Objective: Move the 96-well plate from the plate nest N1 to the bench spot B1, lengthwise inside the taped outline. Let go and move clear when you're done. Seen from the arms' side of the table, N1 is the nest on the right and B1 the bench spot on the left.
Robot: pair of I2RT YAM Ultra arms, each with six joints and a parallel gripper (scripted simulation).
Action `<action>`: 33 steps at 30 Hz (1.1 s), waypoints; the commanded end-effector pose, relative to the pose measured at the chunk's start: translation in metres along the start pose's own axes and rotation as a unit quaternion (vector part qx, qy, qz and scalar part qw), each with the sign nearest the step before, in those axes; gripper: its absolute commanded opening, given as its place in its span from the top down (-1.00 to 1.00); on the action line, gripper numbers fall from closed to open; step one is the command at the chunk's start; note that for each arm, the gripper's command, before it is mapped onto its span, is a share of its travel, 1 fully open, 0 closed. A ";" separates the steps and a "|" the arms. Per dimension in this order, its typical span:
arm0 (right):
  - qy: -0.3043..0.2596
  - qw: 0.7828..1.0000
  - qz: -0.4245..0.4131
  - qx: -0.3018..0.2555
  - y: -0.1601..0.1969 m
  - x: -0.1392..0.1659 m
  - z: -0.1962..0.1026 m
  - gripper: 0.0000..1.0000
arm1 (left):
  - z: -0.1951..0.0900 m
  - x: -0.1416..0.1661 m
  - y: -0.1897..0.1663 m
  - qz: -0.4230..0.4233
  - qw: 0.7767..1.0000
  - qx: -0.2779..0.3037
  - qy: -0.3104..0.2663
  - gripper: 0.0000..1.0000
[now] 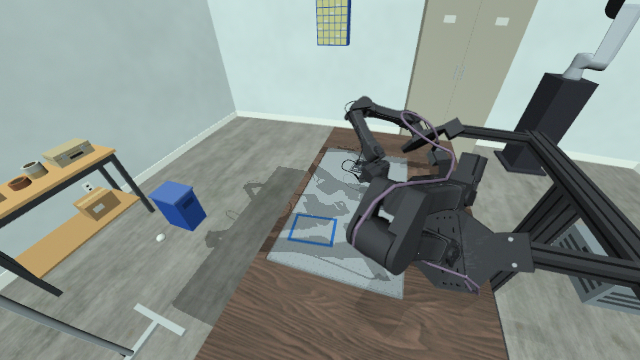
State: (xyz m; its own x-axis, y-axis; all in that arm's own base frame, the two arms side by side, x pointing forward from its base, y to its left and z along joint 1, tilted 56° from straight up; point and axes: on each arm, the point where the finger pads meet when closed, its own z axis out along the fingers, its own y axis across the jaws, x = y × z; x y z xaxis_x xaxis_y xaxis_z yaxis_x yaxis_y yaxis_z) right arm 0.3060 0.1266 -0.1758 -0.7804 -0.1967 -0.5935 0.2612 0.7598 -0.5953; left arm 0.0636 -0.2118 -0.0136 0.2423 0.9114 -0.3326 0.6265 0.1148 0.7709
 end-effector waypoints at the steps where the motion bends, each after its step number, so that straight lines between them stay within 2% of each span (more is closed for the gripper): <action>1: -0.011 1.000 0.004 -0.010 0.011 -0.006 -0.010 -0.56 | -0.002 -0.009 -0.002 -0.004 1.000 0.000 -0.006 -1.00; 13: -0.016 1.000 0.017 -0.017 0.015 -0.008 -0.011 -0.56 | -0.002 -0.009 -0.002 -0.004 1.000 0.000 -0.006 -1.00; 33: -0.024 0.999 0.016 -0.026 0.003 0.006 -0.018 -0.56 | -0.002 -0.009 -0.002 -0.004 1.000 0.000 -0.006 -1.00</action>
State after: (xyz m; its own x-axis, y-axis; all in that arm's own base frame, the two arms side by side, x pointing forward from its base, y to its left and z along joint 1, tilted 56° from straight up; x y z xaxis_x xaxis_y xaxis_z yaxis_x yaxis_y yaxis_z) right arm 0.2952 0.1284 -0.1793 -0.7608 -0.1910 -0.6202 0.2658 0.7801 -0.5663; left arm 0.0636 -0.2118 -0.0136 0.2423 0.9114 -0.3326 0.6265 0.1148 0.7709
